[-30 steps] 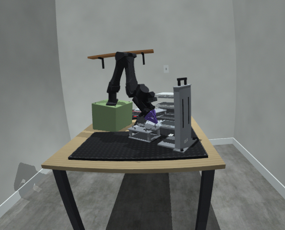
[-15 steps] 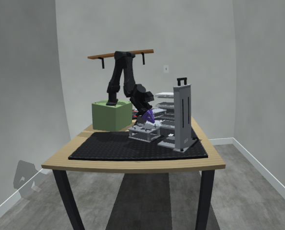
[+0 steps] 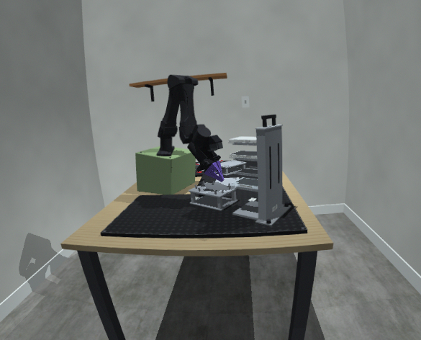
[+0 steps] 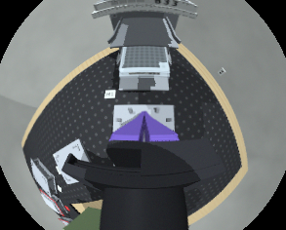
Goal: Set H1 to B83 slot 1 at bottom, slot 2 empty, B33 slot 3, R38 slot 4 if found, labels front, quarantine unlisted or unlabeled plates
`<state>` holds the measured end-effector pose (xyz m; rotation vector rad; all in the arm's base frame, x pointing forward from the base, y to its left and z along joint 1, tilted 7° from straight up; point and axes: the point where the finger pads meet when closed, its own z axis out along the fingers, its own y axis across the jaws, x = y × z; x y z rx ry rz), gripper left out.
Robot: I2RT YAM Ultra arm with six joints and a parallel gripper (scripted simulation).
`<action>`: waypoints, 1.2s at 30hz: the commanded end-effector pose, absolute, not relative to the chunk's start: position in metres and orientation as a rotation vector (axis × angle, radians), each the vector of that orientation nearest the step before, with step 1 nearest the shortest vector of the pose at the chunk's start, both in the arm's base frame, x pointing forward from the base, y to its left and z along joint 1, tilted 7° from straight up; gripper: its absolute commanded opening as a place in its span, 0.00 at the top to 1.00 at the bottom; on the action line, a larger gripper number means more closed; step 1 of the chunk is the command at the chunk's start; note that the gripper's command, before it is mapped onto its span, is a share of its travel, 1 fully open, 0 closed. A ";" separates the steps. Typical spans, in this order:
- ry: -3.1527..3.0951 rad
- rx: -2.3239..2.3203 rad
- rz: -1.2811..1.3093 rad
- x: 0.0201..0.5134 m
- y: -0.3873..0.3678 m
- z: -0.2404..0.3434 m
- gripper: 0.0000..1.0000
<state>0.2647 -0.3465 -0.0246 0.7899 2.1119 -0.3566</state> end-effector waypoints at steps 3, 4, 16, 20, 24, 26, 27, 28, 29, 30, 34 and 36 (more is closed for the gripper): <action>2.091 0.777 -0.372 0.256 -0.342 -0.017 1.00; 2.091 0.777 -0.372 0.254 -0.341 -0.017 1.00; 2.092 0.777 -0.372 0.242 -0.330 -0.019 1.00; 2.092 0.777 -0.372 0.237 -0.326 -0.020 1.00; 2.111 0.791 -0.354 0.231 -0.319 -0.023 1.00; 2.111 0.791 -0.354 0.230 -0.318 -0.018 1.00; 2.100 0.783 -0.365 0.232 -0.323 -0.011 1.00; 2.098 0.781 -0.367 0.233 -0.324 -0.007 1.00; 2.098 0.782 -0.366 0.232 -0.324 -0.005 1.00; 2.098 0.782 -0.366 0.232 -0.324 -0.005 1.00; 2.095 0.781 -0.368 0.232 -0.324 0.004 1.00; 2.089 0.777 -0.374 0.232 -0.326 0.012 1.00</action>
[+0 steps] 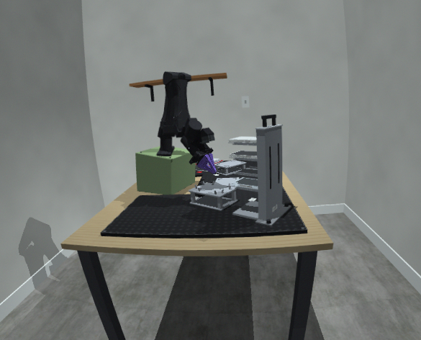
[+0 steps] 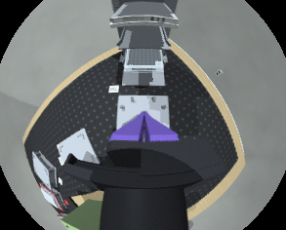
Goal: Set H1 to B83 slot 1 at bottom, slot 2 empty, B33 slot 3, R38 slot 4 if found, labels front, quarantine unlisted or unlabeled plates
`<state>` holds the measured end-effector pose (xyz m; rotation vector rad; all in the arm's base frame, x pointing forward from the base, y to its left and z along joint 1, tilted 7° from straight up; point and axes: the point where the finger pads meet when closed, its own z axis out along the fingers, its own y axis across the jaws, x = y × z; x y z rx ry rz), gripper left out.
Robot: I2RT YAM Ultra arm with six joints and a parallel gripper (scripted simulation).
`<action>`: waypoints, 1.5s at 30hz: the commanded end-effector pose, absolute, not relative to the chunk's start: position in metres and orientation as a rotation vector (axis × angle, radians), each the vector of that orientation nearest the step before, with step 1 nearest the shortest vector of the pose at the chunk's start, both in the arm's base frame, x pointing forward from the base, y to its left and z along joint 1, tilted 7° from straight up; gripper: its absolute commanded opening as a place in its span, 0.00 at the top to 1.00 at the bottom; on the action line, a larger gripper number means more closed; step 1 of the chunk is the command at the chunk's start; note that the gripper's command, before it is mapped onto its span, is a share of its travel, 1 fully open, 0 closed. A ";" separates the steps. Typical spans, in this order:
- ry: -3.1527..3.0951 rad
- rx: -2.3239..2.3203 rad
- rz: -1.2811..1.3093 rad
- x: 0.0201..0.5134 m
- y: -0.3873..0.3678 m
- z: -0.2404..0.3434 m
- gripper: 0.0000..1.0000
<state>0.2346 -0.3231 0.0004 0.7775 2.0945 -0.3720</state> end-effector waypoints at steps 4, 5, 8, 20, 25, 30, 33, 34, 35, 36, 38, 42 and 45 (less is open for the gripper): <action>2.079 0.770 -0.384 0.233 -0.329 0.027 1.00; 2.079 0.770 -0.384 0.232 -0.329 0.030 1.00; 2.079 0.770 -0.384 0.231 -0.328 0.038 1.00; 2.080 0.769 -0.384 0.227 -0.325 0.065 1.00; 2.100 0.781 -0.363 0.226 -0.318 0.055 1.00; 2.100 0.781 -0.363 0.226 -0.318 0.055 1.00; 2.100 0.781 -0.363 0.226 -0.318 0.055 1.00; 2.100 0.781 -0.363 0.226 -0.318 0.055 1.00; 2.100 0.781 -0.363 0.226 -0.318 0.055 1.00; 2.100 0.781 -0.363 0.226 -0.318 0.055 1.00; 2.100 0.781 -0.363 0.226 -0.318 0.055 1.00; 2.100 0.781 -0.363 0.226 -0.318 0.055 1.00; 2.100 0.781 -0.363 0.226 -0.318 0.055 1.00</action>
